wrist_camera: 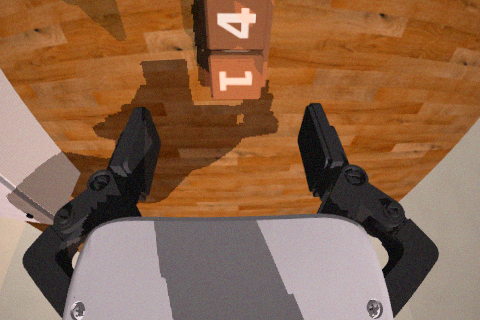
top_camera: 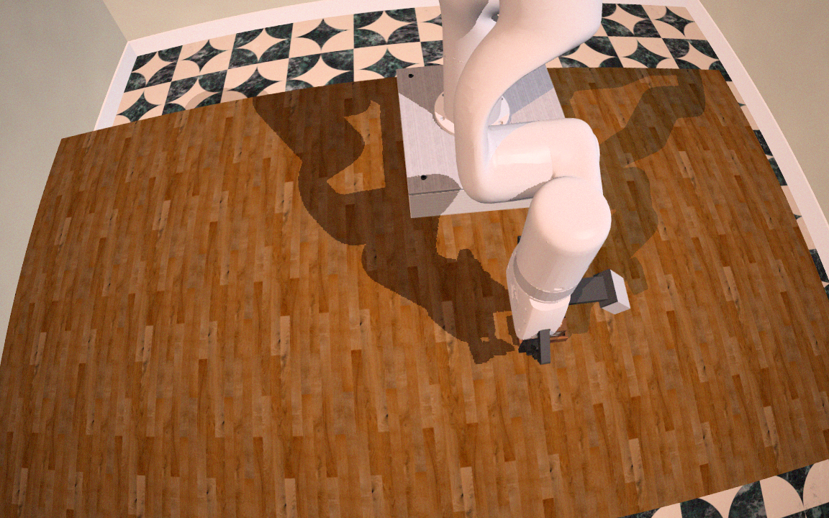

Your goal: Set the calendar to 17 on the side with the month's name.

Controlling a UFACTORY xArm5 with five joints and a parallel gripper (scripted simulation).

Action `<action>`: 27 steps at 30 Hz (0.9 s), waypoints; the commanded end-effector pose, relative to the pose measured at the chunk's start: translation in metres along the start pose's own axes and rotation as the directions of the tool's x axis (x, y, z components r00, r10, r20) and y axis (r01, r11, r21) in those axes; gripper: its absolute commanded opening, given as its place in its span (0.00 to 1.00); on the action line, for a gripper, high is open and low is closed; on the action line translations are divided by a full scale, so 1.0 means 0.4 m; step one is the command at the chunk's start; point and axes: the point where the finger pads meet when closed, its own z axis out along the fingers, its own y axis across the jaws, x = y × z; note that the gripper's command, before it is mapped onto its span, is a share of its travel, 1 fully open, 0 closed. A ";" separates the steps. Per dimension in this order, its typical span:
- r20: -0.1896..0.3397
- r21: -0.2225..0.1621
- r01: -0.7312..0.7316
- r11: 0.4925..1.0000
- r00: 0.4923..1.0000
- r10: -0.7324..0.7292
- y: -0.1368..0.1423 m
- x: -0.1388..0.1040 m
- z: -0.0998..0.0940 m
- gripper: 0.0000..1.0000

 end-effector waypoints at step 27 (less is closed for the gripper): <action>0.000 -0.002 0.000 1.000 1.000 0.000 0.006 0.086 -0.001 1.00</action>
